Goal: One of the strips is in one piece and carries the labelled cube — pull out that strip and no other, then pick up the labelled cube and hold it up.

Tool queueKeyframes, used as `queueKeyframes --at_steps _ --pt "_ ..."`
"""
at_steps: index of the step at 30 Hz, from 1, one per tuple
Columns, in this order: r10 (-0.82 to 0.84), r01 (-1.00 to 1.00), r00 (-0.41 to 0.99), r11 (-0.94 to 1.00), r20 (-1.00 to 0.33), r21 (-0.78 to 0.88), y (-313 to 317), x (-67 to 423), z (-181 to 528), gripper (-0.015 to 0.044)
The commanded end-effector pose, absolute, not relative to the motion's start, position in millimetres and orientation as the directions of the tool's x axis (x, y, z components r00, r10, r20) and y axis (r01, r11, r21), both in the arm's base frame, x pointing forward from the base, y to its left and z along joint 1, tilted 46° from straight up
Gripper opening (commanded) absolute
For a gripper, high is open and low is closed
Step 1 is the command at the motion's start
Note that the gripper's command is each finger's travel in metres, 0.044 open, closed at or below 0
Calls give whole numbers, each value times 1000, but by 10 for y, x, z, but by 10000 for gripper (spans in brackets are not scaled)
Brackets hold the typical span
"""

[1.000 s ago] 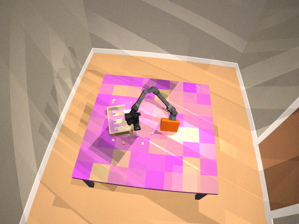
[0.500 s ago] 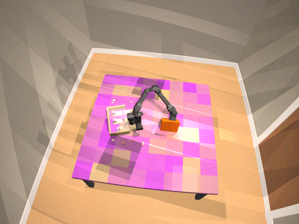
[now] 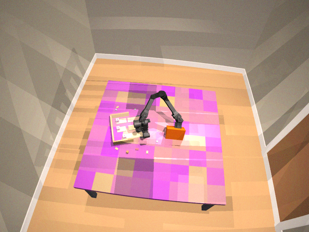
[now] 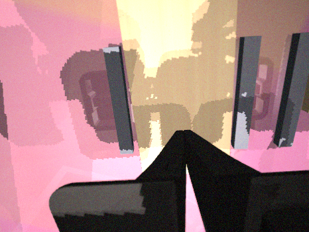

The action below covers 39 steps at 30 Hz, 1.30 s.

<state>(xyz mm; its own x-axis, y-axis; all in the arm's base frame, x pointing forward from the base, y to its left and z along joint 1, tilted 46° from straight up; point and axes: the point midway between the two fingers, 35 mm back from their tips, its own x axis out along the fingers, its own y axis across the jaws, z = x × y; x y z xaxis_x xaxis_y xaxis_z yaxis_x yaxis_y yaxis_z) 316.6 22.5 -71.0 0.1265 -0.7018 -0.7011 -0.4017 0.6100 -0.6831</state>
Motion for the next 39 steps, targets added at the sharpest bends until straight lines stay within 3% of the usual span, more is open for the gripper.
queueKeyframes --at_steps 1,39 --pt "-707 -402 112 610 -698 -682 163 3063 -716 0" --pt "-708 -404 110 610 -698 -682 -35 2531 -607 0"
